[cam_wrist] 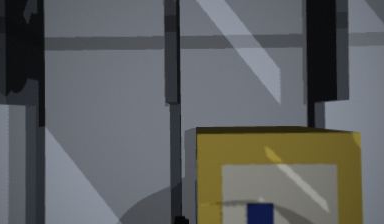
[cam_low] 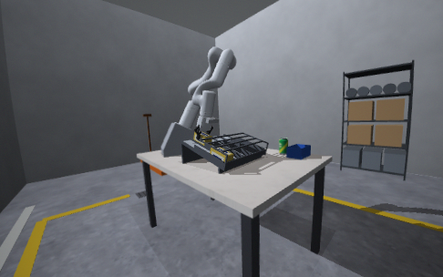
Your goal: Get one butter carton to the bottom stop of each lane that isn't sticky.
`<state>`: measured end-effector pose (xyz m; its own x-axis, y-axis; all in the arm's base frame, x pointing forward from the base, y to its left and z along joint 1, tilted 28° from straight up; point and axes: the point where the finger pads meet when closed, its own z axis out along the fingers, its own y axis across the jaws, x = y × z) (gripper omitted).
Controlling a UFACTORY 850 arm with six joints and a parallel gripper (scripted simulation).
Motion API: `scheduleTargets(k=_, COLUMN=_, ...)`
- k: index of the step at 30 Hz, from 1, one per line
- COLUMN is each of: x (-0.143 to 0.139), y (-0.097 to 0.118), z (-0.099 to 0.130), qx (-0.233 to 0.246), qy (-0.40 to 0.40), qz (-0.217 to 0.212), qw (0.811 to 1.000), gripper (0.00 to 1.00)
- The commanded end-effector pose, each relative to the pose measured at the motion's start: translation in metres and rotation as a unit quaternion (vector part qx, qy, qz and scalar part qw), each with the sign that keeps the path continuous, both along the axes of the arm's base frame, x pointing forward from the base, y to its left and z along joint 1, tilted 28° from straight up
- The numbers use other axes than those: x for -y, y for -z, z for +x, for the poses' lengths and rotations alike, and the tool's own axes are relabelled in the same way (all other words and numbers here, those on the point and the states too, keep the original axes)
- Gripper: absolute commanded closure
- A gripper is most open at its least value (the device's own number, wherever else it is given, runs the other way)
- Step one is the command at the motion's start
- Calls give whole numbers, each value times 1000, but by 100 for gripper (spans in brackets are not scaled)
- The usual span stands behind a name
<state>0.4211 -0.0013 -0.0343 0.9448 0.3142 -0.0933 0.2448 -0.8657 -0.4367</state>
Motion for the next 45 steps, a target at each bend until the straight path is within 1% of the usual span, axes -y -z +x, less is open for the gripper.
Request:
scheduleTargets(k=1, x=0, y=0, z=1, qx=1, qy=0, qz=0, qw=1000, gripper=14)
scheduleTargets(k=45, x=0, y=0, z=1, qx=1, qy=0, qz=0, qw=1000, gripper=11)
